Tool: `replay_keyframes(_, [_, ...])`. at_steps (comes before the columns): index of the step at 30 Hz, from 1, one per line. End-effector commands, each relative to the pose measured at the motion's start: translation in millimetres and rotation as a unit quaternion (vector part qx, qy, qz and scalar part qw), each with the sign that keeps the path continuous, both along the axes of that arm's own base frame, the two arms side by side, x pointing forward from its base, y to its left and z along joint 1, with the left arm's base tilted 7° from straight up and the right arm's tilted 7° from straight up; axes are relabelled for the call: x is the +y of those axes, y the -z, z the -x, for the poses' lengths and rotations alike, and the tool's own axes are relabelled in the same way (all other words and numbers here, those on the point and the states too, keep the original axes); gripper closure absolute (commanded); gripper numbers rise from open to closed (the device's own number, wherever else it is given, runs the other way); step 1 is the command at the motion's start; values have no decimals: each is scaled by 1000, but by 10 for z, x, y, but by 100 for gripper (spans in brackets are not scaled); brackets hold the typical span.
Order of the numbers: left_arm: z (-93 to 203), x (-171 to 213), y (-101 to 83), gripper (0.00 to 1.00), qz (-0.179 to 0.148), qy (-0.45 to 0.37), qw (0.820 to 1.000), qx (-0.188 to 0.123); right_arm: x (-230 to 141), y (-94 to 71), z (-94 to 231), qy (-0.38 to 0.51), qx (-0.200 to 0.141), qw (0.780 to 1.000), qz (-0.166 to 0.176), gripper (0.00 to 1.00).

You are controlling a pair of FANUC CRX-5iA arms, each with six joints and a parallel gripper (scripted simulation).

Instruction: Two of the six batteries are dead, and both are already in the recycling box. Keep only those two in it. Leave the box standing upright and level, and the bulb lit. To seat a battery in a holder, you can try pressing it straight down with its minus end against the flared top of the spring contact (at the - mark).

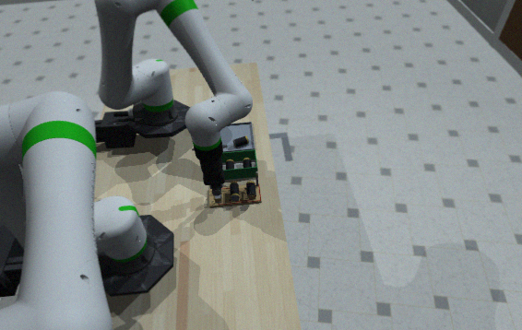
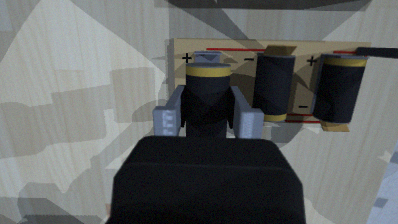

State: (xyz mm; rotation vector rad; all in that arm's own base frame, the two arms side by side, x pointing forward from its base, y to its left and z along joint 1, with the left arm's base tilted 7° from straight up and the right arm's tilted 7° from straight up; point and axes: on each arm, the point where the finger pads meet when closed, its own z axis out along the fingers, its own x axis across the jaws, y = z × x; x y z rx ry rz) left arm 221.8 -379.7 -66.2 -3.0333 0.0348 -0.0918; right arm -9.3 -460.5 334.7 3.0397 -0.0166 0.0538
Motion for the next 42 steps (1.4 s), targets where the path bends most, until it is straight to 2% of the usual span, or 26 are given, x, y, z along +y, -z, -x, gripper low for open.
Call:
replay_keyframes(1, [-11, -96, -63, 43, 10, -3, 1000, -4, 7, -82, 57, 7, 3, 1000, 6, 0])
replay_keyframes(42, [-8, -60, -66, 43, 10, -3, 1000, -4, 7, -82, 57, 7, 3, 1000, 6, 0])
